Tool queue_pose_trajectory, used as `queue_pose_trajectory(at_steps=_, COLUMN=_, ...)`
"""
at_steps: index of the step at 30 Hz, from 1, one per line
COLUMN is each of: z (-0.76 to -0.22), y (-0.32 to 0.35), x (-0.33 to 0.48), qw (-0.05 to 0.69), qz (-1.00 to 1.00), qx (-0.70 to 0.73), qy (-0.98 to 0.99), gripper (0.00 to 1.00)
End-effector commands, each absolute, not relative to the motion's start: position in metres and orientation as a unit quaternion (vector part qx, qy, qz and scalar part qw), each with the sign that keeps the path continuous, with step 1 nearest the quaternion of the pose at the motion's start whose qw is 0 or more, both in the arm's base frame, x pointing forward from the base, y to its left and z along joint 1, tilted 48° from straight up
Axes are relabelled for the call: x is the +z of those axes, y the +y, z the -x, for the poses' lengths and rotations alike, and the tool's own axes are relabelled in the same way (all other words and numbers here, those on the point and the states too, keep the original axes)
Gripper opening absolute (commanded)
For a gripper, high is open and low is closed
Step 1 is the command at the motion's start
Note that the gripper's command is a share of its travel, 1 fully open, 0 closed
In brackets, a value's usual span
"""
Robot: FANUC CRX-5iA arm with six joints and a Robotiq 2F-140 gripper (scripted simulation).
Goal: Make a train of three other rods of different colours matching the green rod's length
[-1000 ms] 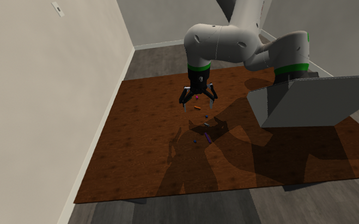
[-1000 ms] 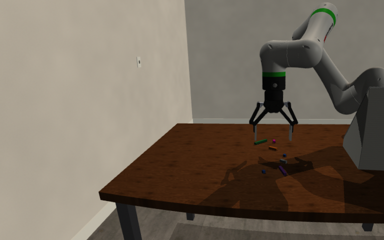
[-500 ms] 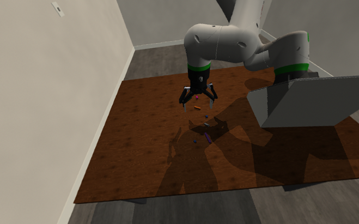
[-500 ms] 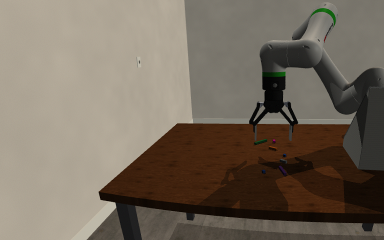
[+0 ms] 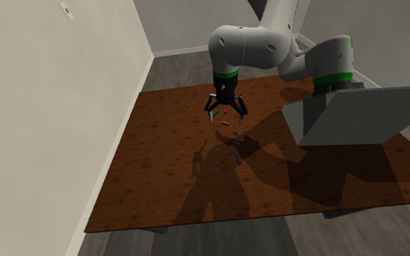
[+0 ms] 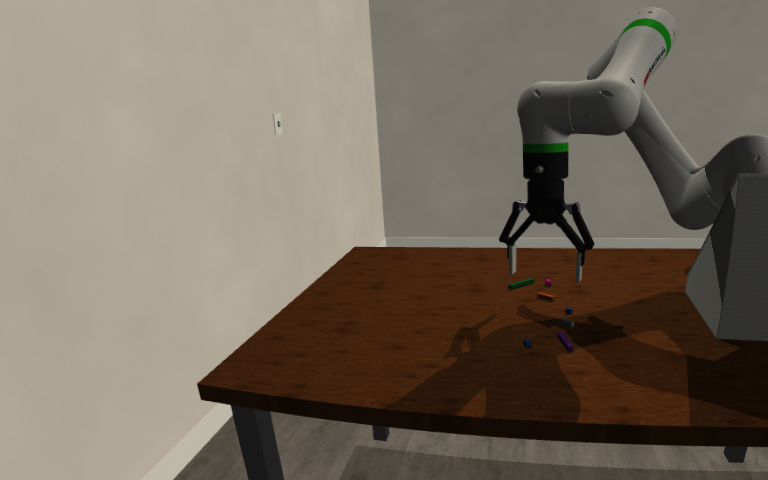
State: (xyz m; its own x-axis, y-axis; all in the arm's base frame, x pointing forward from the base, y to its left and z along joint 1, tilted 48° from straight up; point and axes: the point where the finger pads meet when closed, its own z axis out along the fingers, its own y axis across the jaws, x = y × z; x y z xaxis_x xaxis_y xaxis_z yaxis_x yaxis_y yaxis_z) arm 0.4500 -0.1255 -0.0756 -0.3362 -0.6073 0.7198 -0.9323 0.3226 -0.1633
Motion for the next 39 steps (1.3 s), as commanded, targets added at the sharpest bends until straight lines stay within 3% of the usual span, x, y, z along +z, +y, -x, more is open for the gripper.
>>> queue_pose_trajectory(at_steps=1, z=-0.45, y=-0.131, x=-0.07, qw=0.252, qz=-0.44, qx=0.318, qy=-0.801, gripper=1.0)
queue_pose_trajectory(at_steps=10, z=-0.45, y=-0.141, x=-0.059, qw=0.205, qz=-0.323, qx=0.35, qy=-0.855, gripper=1.0)
queue_pose_trajectory(at_steps=39, z=-0.45, y=-0.141, x=-0.059, qw=0.203, qz=-0.319, qx=0.351, qy=-0.856, gripper=1.0)
